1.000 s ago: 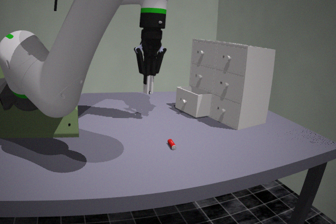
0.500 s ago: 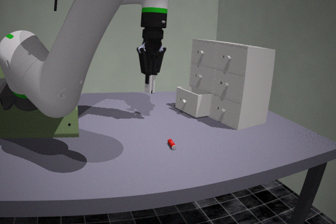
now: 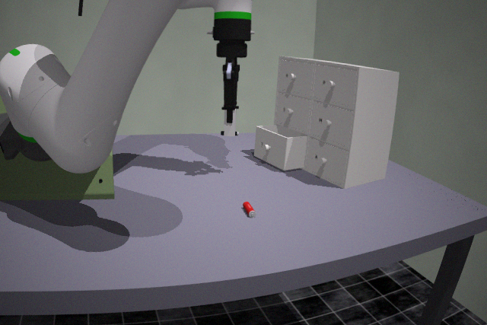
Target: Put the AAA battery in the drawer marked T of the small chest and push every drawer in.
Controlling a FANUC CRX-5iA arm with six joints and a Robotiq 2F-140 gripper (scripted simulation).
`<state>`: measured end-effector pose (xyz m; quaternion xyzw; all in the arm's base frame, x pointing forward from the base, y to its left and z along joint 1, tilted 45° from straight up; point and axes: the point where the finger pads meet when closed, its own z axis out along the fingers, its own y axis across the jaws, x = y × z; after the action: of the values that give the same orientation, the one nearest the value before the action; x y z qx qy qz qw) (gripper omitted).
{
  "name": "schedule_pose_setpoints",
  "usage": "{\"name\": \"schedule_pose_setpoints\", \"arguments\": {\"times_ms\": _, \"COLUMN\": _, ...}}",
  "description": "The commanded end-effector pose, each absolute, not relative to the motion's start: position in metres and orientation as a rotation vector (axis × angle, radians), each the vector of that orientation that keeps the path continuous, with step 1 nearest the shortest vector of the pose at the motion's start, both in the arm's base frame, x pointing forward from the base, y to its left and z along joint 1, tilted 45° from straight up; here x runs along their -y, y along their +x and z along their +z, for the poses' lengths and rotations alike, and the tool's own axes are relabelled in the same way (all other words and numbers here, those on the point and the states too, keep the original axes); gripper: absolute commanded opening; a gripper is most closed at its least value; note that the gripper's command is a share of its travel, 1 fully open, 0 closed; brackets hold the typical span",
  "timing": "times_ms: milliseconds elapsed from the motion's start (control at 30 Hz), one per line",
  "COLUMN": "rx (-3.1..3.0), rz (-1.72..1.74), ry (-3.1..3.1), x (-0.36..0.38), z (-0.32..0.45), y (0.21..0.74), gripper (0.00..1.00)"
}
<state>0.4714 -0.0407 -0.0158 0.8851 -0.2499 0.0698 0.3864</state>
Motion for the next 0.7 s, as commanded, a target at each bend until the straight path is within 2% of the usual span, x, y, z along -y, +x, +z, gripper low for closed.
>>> {"name": "schedule_pose_setpoints", "arguments": {"times_ms": 0, "rx": 0.326, "rz": 0.019, "ry": 2.324, "x": 0.043, "z": -0.014, "y": 0.478, "gripper": 0.03}}
{"name": "schedule_pose_setpoints", "arguments": {"times_ms": 267, "rx": -0.066, "rz": -0.177, "ry": 2.359, "x": 0.041, "z": -0.012, "y": 0.479, "gripper": 0.03}}
{"name": "schedule_pose_setpoints", "arguments": {"times_ms": 667, "rx": -0.066, "rz": -0.177, "ry": 2.359, "x": 0.027, "z": 0.003, "y": 0.481, "gripper": 0.03}}
